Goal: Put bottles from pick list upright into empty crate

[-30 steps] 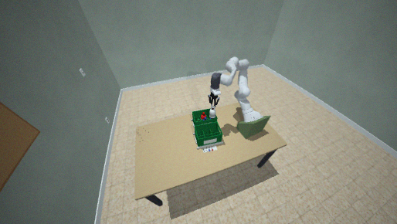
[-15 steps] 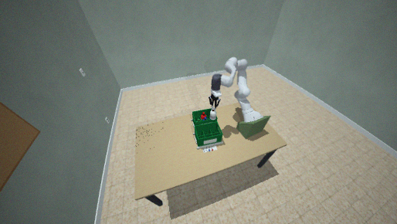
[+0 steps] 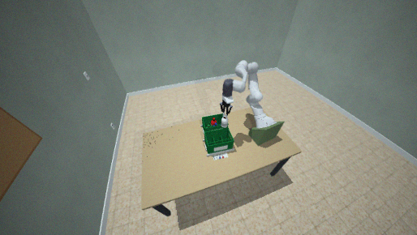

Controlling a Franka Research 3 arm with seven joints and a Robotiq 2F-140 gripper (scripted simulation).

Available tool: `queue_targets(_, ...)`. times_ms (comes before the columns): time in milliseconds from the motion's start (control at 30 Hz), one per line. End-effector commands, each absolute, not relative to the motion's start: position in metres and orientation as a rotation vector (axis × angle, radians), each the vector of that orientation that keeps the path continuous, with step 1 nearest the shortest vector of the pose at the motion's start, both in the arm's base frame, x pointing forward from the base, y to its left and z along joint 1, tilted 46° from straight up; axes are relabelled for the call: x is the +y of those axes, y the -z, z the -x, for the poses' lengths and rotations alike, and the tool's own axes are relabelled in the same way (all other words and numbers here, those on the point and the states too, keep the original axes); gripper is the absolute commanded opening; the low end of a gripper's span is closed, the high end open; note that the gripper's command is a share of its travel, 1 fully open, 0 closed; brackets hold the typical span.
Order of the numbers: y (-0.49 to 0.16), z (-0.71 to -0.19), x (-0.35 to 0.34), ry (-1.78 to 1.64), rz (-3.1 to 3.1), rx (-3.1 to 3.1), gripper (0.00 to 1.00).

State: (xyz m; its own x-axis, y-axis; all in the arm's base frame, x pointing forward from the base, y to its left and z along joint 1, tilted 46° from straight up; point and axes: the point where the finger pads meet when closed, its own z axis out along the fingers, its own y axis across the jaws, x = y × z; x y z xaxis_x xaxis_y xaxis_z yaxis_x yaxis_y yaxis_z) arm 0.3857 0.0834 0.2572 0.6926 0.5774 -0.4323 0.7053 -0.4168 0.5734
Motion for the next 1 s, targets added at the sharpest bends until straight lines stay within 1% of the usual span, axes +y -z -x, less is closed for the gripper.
queue_targets(0, -0.256, -0.390, 0.092, 0.183, -2.147, 0.948, 0.00)
queue_targets(967, -0.220, -0.396, 0.129, 0.183, -2.147, 0.948, 0.00)
